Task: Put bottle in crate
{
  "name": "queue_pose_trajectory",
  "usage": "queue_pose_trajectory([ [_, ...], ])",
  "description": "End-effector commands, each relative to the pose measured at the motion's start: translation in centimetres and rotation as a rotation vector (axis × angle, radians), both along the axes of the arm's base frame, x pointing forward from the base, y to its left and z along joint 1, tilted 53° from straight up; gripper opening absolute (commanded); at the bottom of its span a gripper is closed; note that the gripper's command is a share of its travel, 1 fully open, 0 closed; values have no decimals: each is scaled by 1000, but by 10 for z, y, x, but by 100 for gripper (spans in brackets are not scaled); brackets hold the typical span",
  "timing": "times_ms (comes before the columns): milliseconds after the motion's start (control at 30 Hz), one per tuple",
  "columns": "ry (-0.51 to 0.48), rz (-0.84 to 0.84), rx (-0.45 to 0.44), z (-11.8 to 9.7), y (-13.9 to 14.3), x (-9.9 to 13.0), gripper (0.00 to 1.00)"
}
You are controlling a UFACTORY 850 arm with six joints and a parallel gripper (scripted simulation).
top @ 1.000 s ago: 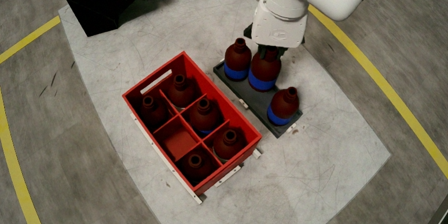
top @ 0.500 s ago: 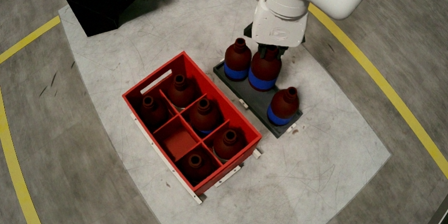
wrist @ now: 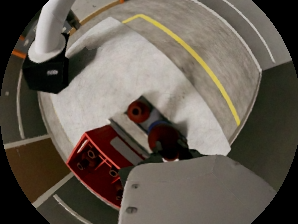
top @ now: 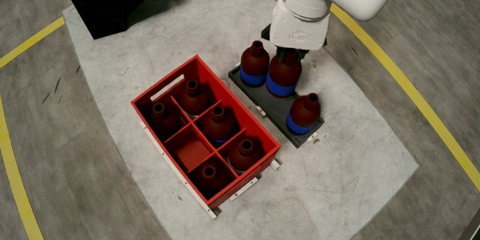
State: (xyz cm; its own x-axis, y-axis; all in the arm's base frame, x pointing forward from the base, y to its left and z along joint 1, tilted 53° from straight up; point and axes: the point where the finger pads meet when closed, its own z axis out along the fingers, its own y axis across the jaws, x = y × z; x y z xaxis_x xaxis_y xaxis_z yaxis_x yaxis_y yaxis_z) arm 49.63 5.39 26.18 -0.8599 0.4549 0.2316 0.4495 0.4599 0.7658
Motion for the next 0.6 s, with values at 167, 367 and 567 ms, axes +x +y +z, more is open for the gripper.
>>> queue_pose_trajectory([
  [167,-1,-1,0,2,-2,0,0],
  [367,-1,-1,0,4,-6,-1,0],
  [567,-1,-1,0,8,-10,-3,0],
])
